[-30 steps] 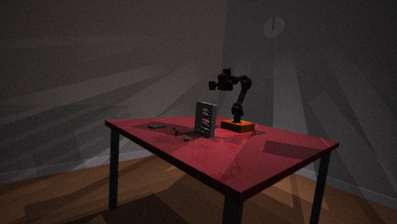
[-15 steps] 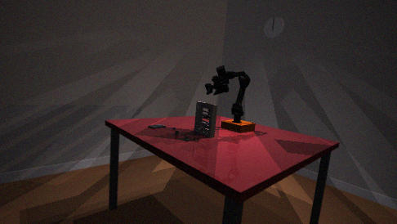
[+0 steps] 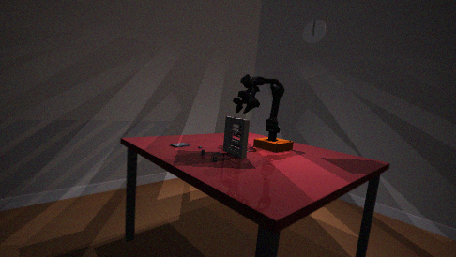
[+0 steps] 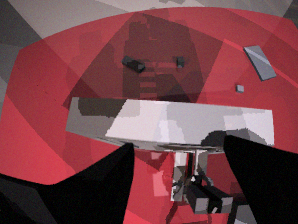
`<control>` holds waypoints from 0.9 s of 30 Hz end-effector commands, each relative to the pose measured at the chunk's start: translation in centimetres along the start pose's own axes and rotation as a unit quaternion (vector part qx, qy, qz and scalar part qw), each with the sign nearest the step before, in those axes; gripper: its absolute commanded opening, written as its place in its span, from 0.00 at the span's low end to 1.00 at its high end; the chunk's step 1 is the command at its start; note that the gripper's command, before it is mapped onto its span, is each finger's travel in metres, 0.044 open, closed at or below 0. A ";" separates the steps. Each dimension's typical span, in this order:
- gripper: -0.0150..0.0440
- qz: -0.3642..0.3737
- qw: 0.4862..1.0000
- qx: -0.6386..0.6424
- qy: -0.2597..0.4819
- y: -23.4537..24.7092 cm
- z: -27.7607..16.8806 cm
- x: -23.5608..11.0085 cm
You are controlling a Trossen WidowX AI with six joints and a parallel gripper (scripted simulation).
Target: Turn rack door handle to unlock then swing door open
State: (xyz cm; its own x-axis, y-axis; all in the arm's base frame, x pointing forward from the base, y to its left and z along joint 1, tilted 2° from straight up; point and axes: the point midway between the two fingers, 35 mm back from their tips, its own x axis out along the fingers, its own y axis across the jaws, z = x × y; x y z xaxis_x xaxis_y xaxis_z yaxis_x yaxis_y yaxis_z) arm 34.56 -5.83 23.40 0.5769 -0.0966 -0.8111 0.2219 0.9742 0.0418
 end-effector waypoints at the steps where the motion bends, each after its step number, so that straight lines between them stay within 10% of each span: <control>1: 0.75 -0.009 0.999 0.011 0.041 -0.6 -0.6 0.2; 27: 0.75 -0.045 0.958 0.062 0.277 -3.2 -4.0 -1.0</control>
State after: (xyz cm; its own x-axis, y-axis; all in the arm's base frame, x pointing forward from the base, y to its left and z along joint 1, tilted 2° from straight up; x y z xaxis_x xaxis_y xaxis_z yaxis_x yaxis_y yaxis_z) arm 30.22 -7.98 21.88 0.0649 -0.0232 -0.9976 0.3570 0.9341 0.0015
